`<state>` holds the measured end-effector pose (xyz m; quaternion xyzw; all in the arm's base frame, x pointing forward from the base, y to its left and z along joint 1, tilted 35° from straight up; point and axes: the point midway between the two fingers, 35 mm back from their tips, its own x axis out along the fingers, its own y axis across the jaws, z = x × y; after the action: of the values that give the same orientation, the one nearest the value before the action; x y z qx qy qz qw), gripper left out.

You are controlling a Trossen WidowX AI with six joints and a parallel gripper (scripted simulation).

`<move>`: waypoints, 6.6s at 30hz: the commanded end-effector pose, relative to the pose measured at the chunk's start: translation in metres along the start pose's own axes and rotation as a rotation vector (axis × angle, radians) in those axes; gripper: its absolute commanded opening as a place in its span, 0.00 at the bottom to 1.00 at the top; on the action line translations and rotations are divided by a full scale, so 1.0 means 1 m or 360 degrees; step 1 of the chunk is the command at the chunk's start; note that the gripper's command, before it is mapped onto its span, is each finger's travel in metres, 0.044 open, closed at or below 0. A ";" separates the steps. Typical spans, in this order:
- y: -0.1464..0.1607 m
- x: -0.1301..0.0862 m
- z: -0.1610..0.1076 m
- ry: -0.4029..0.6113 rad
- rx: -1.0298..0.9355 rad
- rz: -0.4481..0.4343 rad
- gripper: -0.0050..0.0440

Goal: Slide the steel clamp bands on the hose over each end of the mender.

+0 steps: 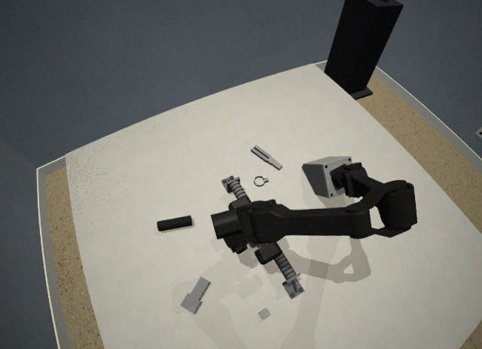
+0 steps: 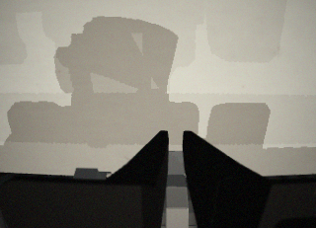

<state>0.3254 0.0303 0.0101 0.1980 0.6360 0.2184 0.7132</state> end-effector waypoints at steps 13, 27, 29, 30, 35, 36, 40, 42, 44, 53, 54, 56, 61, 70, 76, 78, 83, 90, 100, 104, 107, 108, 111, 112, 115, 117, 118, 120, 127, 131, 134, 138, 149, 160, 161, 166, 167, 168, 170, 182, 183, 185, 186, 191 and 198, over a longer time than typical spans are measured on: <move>0.018 -0.001 0.000 -0.0005 -0.0008 0.0005 0.10; 0.016 0.000 0.000 -0.0001 -0.0009 0.0001 0.25; 0.016 0.000 0.000 -0.0001 -0.0009 0.0001 0.29; 0.016 0.000 0.000 -0.0001 -0.0009 0.0001 0.29; 0.016 0.000 0.000 -0.0001 -0.0009 0.0001 0.29; 0.016 0.000 0.000 -0.0001 -0.0009 0.0001 0.29; 0.016 -0.003 0.000 -0.0001 -0.0009 0.0000 0.29; 0.016 -0.016 0.001 -0.0001 -0.0009 0.0000 0.29; 0.016 -0.016 0.001 -0.0001 -0.0009 0.0000 0.29; 0.016 -0.050 0.000 -0.0002 -0.0009 0.0001 0.29; 0.016 -0.050 0.000 -0.0002 -0.0009 0.0001 0.29; 0.016 -0.050 0.000 -0.0002 -0.0009 0.0001 0.29; 0.015 -0.047 -0.001 0.0007 0.0002 0.0004 0.38; -0.043 -0.040 -0.005 -0.0040 0.0943 0.0007 0.82; -0.070 -0.034 -0.015 -0.0022 0.1542 0.0010 1.00; -0.070 -0.034 -0.015 -0.0022 0.1542 0.0010 1.00; -0.097 -0.028 -0.029 -0.0001 0.2151 0.0013 1.00; -0.108 -0.025 -0.035 0.0013 0.2503 0.0013 1.00; -0.108 -0.021 -0.034 0.0013 0.2503 0.0013 1.00; -0.107 0.020 -0.035 0.0013 0.2503 0.0013 1.00; -0.107 0.020 -0.035 0.0013 0.2503 0.0013 1.00; -0.107 0.020 -0.035 0.0013 0.2503 0.0013 1.00; -0.107 0.020 -0.035 0.0013 0.2503 0.0013 1.00; -0.107 0.020 -0.035 0.0013 0.2503 0.0013 1.00; -0.107 0.020 -0.035 0.0013 0.2503 0.0013 1.00; -0.107 0.020 -0.035 0.0013 0.2503 0.0013 1.00; -0.107 0.020 -0.035 0.0013 0.2503 0.0013 0.95; -0.107 0.020 -0.035 0.0013 0.2503 0.0013 0.85; -0.107 0.020 -0.035 0.0013 0.2503 0.0013 0.51; -0.107 0.020 -0.035 0.0013 0.2503 0.0013 0.48; -0.107 0.020 -0.035 0.0013 0.2503 0.0013 0.44; -0.107 0.020 -0.035 0.0013 0.2503 0.0013 0.41; -0.107 0.020 -0.035 0.0013 0.2503 0.0013 0.35; -0.107 0.020 -0.035 0.0013 0.2503 0.0013 0.20; -0.107 0.020 -0.035 0.0013 0.2503 0.0013 0.19; -0.107 0.020 -0.035 0.0013 0.2503 0.0013 0.11; -0.107 0.020 -0.035 0.0013 0.2503 0.0013 0.10; -0.107 0.020 -0.035 0.0013 0.2503 0.0013 0.10; -0.107 0.020 -0.035 0.0013 0.2503 0.0013 0.10; -0.107 0.020 -0.035 0.0013 0.2503 0.0013 0.54; -0.107 0.020 -0.035 0.0013 0.2503 0.0013 0.59; -0.107 0.020 -0.035 0.0013 0.2503 0.0013 0.69; -0.107 0.020 -0.035 0.0013 0.2503 0.0013 0.74; -0.107 0.020 -0.035 0.0013 0.2503 0.0013 0.98; -0.096 -0.023 -0.034 0.0013 0.2503 0.0013 1.00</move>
<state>0.2929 -0.0537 -0.0491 0.6458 0.6104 -0.2957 0.3505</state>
